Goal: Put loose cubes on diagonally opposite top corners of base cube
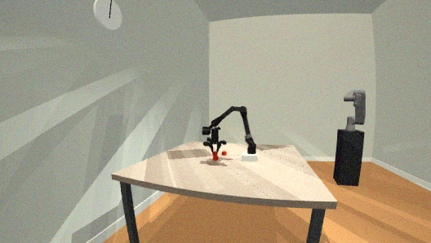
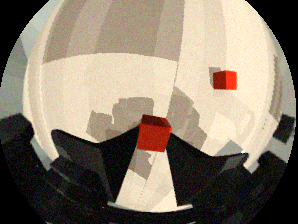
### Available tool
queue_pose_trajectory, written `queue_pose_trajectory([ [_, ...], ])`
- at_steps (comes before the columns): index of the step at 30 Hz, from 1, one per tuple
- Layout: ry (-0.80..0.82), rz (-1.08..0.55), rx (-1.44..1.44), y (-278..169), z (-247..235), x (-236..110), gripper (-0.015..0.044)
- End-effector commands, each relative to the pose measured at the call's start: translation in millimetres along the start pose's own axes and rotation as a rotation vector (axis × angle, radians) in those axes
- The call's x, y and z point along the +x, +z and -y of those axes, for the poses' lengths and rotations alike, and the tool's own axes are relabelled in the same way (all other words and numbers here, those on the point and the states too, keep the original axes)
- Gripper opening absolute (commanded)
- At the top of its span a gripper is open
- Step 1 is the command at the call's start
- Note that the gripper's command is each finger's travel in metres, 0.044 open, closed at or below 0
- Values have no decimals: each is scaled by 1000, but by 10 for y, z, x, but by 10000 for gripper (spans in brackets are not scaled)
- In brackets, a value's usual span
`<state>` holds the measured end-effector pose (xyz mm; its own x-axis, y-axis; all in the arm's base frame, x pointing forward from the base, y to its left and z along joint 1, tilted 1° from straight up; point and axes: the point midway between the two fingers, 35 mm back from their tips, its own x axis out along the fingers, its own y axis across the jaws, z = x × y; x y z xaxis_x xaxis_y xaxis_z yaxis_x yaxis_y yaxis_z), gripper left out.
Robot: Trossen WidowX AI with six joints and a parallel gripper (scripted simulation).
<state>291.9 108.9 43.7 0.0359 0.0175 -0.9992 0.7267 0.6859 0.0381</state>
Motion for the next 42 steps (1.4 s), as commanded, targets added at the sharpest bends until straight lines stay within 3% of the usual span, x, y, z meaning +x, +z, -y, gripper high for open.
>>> queue_pose_trajectory([
  [1,1,-2,2,-3,-2,5,205],
  [34,0,0,0,1,-1,-305,205],
  [37,-7,-3,-63,47,39,-294,265],
  [42,-7,-2,-276,207,155,-348,265],
])
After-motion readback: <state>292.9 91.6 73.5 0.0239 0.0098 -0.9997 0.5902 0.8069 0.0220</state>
